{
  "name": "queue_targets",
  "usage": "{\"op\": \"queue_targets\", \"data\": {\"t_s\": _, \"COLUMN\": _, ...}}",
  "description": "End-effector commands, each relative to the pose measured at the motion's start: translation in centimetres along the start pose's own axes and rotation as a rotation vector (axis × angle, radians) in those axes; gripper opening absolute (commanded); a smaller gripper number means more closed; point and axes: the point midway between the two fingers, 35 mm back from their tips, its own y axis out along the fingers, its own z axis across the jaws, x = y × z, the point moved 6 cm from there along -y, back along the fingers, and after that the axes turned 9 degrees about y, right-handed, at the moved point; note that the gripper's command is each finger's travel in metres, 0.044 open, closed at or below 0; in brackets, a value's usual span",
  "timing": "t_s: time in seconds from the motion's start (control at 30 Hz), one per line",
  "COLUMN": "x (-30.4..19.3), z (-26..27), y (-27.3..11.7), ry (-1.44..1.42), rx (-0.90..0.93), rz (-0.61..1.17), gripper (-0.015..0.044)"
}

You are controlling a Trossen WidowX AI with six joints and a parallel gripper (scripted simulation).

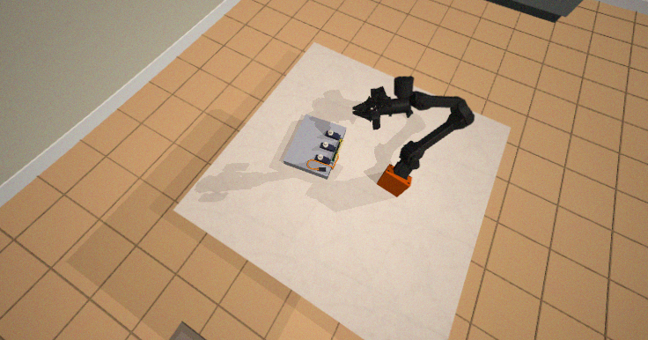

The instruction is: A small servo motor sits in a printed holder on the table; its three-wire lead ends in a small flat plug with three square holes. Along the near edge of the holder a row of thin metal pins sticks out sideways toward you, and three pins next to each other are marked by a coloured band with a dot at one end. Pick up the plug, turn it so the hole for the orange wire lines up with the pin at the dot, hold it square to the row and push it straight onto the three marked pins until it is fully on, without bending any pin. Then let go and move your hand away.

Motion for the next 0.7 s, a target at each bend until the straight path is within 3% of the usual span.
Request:
{"op": "queue_targets", "data": {"t_s": 0.0, "x": 0.5, "z": -1.2, "y": -0.1, "ry": 0.071, "rx": -0.009, "rz": -0.052, "gripper": 0.0115}}
{"op": "queue_targets", "data": {"t_s": 0.67, "x": 3.6, "z": -7.9, "y": -2.1, "ry": 0.383, "rx": -0.036, "rz": -0.403, "gripper": 0.0115}}
